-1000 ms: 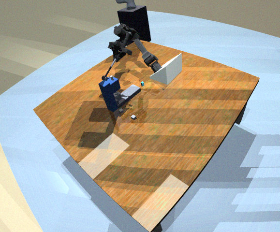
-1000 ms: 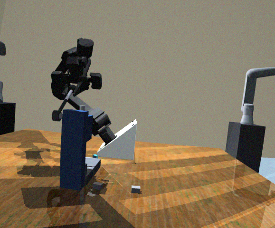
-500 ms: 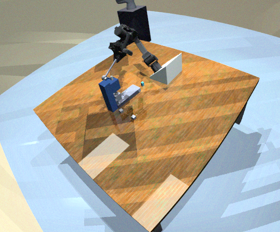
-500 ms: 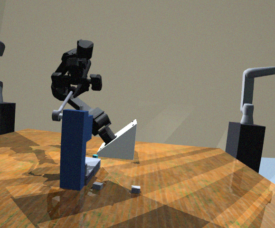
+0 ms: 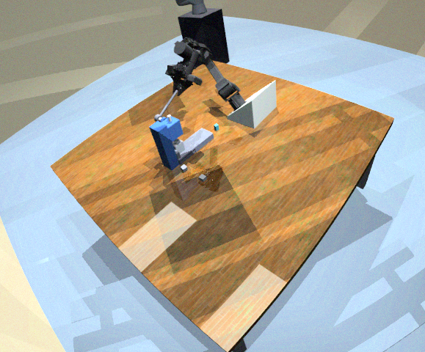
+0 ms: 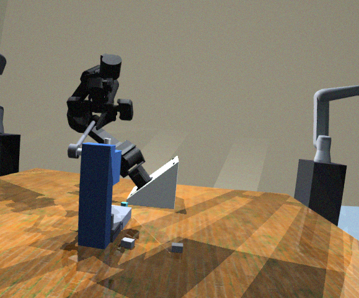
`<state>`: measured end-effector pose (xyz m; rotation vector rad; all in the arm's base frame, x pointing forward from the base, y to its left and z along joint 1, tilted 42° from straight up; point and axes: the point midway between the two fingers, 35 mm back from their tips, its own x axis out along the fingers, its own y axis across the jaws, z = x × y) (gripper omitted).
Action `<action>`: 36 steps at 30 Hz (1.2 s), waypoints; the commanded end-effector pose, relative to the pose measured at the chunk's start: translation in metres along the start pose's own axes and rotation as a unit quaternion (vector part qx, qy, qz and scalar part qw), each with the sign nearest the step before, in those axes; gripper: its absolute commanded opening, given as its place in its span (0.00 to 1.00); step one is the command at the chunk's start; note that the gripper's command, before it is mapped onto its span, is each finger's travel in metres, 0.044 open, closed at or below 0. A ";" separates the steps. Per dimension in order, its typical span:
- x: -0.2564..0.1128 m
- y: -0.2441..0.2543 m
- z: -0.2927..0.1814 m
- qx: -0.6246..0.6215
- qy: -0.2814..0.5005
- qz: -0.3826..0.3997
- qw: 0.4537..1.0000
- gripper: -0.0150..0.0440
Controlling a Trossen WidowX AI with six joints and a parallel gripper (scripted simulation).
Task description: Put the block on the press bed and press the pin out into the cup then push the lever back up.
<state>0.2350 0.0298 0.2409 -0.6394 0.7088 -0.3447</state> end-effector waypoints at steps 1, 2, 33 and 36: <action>0.003 -0.001 -0.008 -0.009 0.008 -0.004 1.000 0.25; 0.003 -0.001 -0.009 -0.009 0.008 -0.004 1.000 0.25; 0.008 -0.001 -0.021 -0.009 0.008 -0.004 1.000 0.25; 0.009 -0.001 -0.022 -0.009 0.008 -0.004 1.000 0.25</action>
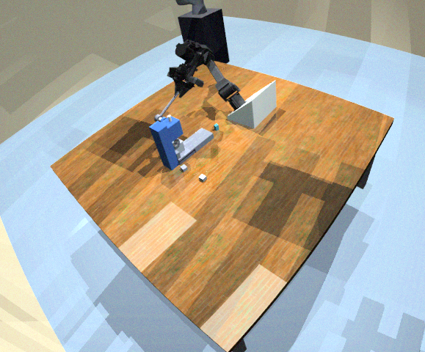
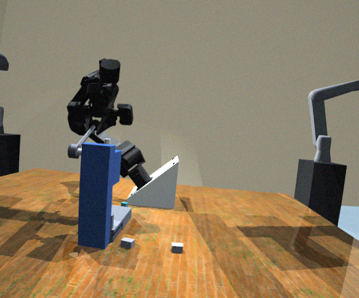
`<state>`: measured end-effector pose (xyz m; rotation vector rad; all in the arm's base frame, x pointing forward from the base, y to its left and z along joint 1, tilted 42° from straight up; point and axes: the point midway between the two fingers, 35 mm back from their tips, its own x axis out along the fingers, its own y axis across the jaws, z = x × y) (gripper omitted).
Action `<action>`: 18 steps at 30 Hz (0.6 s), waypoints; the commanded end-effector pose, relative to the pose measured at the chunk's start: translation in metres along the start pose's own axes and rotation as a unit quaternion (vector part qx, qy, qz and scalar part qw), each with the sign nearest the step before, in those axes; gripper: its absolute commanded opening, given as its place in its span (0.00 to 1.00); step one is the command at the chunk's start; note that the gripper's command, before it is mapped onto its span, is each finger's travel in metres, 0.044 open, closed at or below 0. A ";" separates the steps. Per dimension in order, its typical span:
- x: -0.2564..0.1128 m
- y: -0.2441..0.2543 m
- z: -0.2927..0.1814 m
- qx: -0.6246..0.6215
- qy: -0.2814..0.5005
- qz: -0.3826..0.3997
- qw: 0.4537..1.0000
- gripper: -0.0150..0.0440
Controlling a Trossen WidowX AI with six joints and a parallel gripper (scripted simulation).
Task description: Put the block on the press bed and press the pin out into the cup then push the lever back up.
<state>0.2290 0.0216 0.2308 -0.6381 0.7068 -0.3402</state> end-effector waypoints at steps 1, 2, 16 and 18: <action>0.004 -0.001 -0.009 -0.009 0.010 -0.005 1.000 0.25; 0.004 -0.001 -0.009 -0.009 0.010 -0.005 1.000 0.25; 0.007 -0.001 -0.014 -0.009 0.010 -0.005 1.000 0.25; 0.007 -0.001 -0.015 -0.009 0.010 -0.005 1.000 0.25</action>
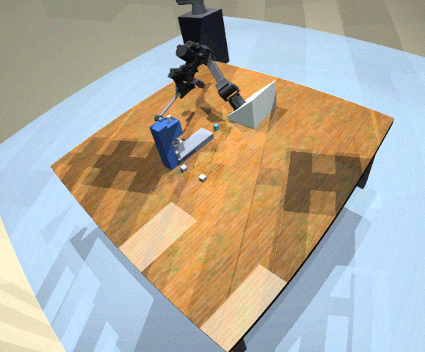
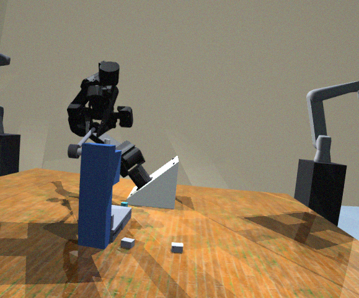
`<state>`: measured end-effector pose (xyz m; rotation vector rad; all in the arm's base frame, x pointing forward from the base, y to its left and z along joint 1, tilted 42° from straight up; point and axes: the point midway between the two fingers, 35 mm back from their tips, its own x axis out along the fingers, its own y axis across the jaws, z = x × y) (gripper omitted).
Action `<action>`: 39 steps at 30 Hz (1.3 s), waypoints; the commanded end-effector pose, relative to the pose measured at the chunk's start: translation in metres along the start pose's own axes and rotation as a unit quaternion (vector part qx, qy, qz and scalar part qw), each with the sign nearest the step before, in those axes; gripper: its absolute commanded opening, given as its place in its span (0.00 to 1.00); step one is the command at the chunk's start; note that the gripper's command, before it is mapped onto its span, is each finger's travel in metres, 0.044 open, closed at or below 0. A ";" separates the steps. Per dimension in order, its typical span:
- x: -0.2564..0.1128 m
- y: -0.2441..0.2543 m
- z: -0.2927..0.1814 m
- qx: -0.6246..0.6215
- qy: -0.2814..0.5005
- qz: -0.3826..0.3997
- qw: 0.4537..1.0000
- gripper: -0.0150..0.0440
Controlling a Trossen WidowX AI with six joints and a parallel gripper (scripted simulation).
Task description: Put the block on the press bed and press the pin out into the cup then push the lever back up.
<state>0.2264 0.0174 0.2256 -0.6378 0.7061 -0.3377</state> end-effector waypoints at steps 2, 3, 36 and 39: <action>0.005 -0.001 -0.009 -0.009 0.011 -0.006 1.000 0.25; 0.005 -0.001 -0.009 -0.009 0.011 -0.006 1.000 0.25; 0.012 -0.001 -0.021 -0.008 0.011 -0.006 1.000 0.25; 0.012 -0.001 -0.022 -0.008 0.011 -0.006 1.000 0.25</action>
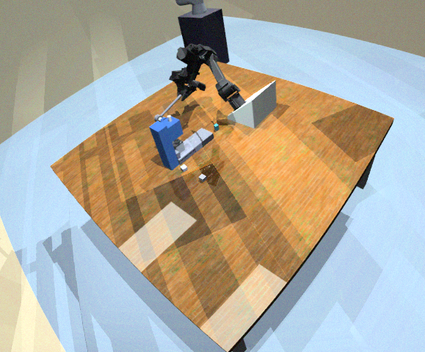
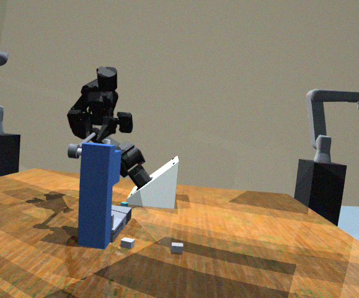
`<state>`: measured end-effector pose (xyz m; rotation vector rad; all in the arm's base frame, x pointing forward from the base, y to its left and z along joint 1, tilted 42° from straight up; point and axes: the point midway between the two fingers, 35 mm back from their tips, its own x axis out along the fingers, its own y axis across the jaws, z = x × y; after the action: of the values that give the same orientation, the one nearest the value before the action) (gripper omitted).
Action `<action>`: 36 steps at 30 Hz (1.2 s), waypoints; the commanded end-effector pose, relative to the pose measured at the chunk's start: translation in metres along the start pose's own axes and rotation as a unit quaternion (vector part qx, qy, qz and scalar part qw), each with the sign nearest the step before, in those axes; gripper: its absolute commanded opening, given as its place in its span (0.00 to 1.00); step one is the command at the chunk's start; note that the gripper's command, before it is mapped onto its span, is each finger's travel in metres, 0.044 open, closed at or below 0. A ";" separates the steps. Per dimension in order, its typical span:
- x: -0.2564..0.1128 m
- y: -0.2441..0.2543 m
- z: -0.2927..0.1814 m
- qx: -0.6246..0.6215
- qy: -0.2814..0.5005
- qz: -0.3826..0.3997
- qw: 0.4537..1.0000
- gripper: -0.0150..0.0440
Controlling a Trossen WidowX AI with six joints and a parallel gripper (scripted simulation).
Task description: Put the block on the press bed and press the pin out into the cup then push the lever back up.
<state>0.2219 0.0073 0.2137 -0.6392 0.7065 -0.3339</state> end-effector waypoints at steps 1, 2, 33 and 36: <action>0.005 -0.001 -0.008 -0.007 0.011 -0.008 1.000 0.25; 0.005 -0.001 -0.009 -0.007 0.011 -0.008 1.000 0.25; 0.013 -0.001 -0.019 -0.007 0.011 -0.008 1.000 0.25; 0.014 -0.001 -0.020 -0.007 0.011 -0.008 1.000 0.25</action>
<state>0.2189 -0.0050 0.1999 -0.6474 0.7171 -0.3414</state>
